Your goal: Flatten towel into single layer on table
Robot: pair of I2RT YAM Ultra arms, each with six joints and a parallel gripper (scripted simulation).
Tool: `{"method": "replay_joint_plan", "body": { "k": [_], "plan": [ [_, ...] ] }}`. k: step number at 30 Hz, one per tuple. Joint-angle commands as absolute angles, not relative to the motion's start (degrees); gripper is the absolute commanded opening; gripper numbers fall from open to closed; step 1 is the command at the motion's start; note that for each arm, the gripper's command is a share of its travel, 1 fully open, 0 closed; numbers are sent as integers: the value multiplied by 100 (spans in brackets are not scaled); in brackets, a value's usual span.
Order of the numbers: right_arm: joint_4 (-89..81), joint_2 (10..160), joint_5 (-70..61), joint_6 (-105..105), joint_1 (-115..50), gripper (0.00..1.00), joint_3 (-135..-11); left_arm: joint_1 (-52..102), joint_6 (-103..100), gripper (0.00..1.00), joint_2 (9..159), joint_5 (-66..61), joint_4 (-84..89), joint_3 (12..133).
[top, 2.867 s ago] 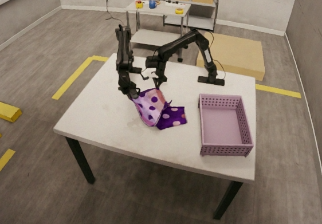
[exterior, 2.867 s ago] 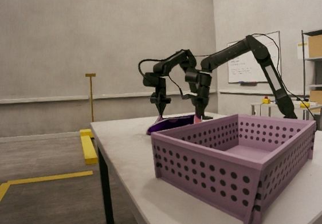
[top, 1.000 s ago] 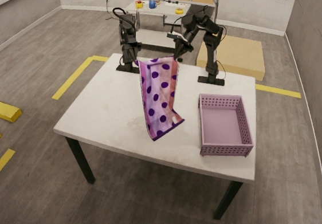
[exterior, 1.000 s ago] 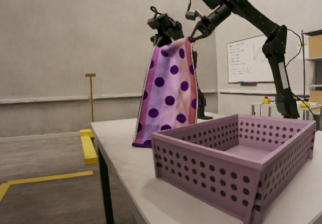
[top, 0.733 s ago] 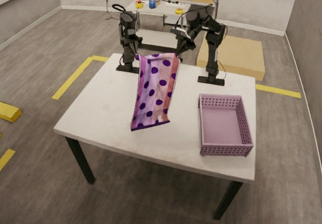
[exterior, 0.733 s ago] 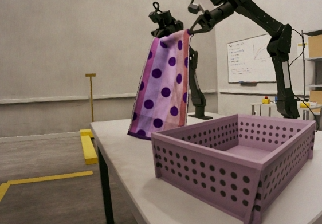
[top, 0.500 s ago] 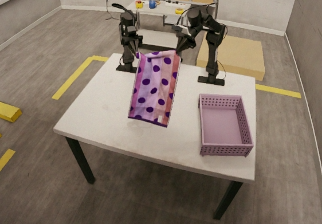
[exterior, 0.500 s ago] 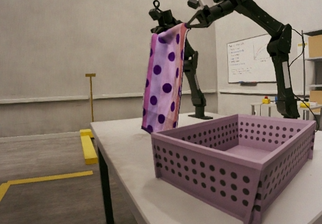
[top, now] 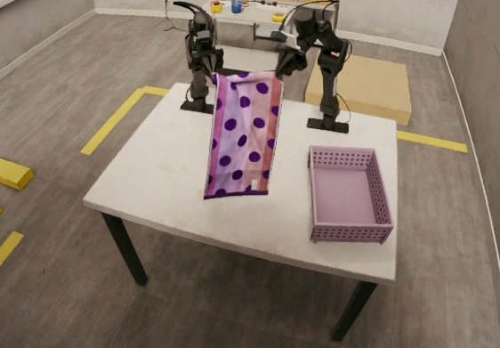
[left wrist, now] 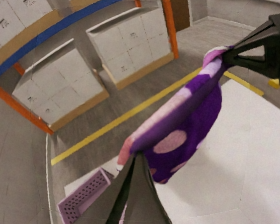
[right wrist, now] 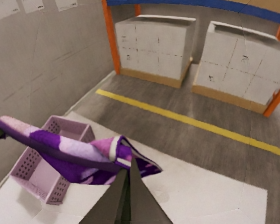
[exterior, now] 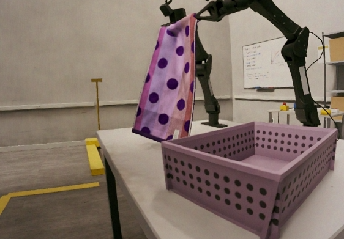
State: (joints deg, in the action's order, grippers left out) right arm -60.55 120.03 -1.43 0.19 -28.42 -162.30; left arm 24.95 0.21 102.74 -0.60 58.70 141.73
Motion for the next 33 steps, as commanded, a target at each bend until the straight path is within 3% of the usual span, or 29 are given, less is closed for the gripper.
{"method": "replay_joint_plan", "body": {
  "k": [1, 20, 33],
  "plan": [
    [-5668, 11801, 20, -39, -2847, 0, -16192, 2426, -48, 0, 10319, 67, 5919, 14384],
    [-5502, 11689, 24, -27, -2848, 0, -15940, 2427, -46, 0, 10275, 68, 5936, 14411],
    [-4002, 12098, -34, -13, -2464, 0, -15559, 2157, -36, 0, 10936, 61, 4584, 14396]
  ]
}}
